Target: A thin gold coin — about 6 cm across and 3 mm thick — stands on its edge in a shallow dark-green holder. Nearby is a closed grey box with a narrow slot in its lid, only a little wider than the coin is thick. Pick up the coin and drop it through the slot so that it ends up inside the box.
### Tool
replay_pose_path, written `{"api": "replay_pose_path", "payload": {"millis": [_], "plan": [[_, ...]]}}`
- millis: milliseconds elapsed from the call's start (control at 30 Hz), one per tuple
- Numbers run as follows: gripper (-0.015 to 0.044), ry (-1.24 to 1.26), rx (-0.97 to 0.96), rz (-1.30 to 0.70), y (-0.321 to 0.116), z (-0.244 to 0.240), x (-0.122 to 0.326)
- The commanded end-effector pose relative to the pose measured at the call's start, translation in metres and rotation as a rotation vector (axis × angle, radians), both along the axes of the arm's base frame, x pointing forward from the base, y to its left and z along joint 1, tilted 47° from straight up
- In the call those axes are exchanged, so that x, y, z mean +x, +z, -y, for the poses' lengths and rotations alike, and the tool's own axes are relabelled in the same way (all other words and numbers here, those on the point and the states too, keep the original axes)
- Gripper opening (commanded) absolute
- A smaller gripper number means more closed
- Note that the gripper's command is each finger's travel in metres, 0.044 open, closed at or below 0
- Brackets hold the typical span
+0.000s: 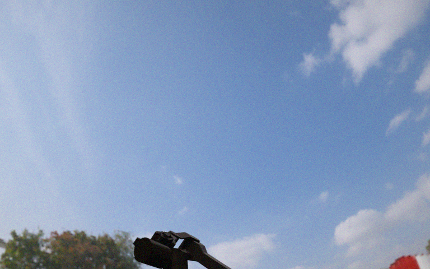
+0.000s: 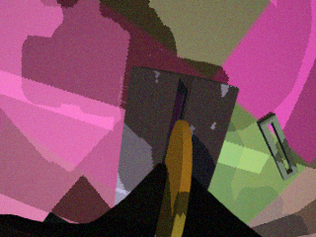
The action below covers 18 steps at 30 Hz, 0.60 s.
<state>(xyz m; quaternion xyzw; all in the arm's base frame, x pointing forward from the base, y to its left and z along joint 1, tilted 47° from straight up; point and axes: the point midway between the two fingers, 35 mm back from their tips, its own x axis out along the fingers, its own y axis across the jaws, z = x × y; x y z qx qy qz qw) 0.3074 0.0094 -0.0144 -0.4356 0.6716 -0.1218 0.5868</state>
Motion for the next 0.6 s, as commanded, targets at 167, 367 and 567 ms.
{"api": "replay_pose_path", "payload": {"millis": [167, 367, 567], "plan": [[0.0161, 0.0, 0.0, 0.001, 0.0, 0.0, 0.0], [0.0161, 0.0, 0.0, 0.001, 0.0, 0.0, 0.0], [0.0318, 0.0, 0.0, 0.0, 0.012, -0.013, -0.001]]}}
